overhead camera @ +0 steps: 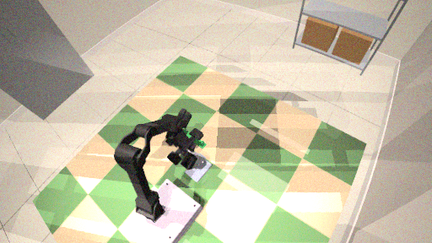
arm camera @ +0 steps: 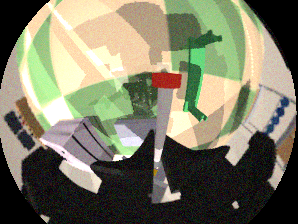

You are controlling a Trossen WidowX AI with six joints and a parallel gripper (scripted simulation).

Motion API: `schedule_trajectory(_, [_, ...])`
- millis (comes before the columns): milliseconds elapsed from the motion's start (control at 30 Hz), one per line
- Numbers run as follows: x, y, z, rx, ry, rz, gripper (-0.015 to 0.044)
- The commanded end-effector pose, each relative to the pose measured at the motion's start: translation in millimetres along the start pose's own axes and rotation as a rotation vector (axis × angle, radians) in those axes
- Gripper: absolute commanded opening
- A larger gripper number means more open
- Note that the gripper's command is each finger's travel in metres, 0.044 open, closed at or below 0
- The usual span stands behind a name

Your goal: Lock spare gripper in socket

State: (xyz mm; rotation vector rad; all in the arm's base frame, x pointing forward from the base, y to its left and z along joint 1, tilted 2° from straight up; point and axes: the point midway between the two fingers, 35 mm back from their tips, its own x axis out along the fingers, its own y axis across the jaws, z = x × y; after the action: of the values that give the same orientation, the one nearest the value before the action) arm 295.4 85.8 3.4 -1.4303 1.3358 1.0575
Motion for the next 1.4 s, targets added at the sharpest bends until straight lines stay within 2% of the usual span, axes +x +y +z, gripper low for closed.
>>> schedule_trajectory(0, [0.4, 0.9, -2.5, -0.004, 0.004, -0.001, 0.0000])
schedule_trajectory(600, [1.1, 0.9, -5.4, -0.004, 0.004, -0.001, 0.0000])
schedule_trajectory(867, [1.0, 0.6, -4.4, 0.000, 0.000, 0.001, 0.0200])
schedule_trajectory(1367, [-17.8, 5.1, 5.4, -0.009, 0.006, 0.017, 0.0200])
